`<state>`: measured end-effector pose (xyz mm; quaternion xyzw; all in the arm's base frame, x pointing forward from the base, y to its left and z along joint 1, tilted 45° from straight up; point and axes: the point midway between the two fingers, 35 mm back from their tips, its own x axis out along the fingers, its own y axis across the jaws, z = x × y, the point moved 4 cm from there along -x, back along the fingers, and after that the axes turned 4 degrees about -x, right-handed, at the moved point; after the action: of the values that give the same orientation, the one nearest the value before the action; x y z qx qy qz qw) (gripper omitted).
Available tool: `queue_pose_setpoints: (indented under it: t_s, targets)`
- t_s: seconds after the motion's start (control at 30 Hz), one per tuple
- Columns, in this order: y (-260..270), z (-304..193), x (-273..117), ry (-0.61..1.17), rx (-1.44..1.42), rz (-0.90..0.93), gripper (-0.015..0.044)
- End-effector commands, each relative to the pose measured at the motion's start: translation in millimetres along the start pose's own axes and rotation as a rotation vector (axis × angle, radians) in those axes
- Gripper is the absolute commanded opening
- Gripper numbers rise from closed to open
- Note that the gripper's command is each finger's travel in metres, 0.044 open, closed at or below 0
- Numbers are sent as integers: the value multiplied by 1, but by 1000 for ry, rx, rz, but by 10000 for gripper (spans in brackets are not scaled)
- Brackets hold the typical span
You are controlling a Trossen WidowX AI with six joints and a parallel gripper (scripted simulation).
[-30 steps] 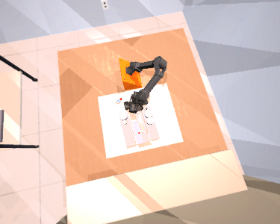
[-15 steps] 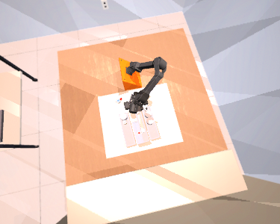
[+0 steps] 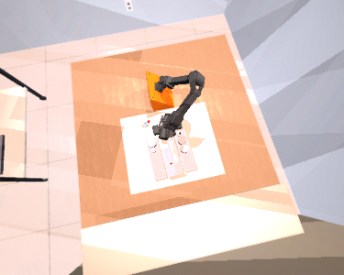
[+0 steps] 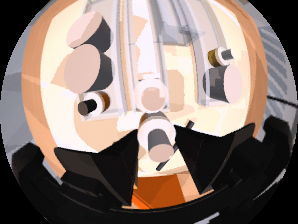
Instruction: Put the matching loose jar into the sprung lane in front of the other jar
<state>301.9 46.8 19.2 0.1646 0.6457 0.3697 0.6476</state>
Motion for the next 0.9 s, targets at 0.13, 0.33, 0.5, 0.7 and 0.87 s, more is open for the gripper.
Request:
queue_pose_setpoints:
  t_s: [0.13,0.33,0.5,0.7,0.87]
  targets:
    - [0,10,-2,-20,-14,-2,0]
    - [0,12,-2,-20,-14,-2,0]
    - [0,13,-2,-20,-15,-2,0]
    - [0,15,-2,-20,-15,-2,0]
    - [0,17,-2,-20,-15,-2,0]
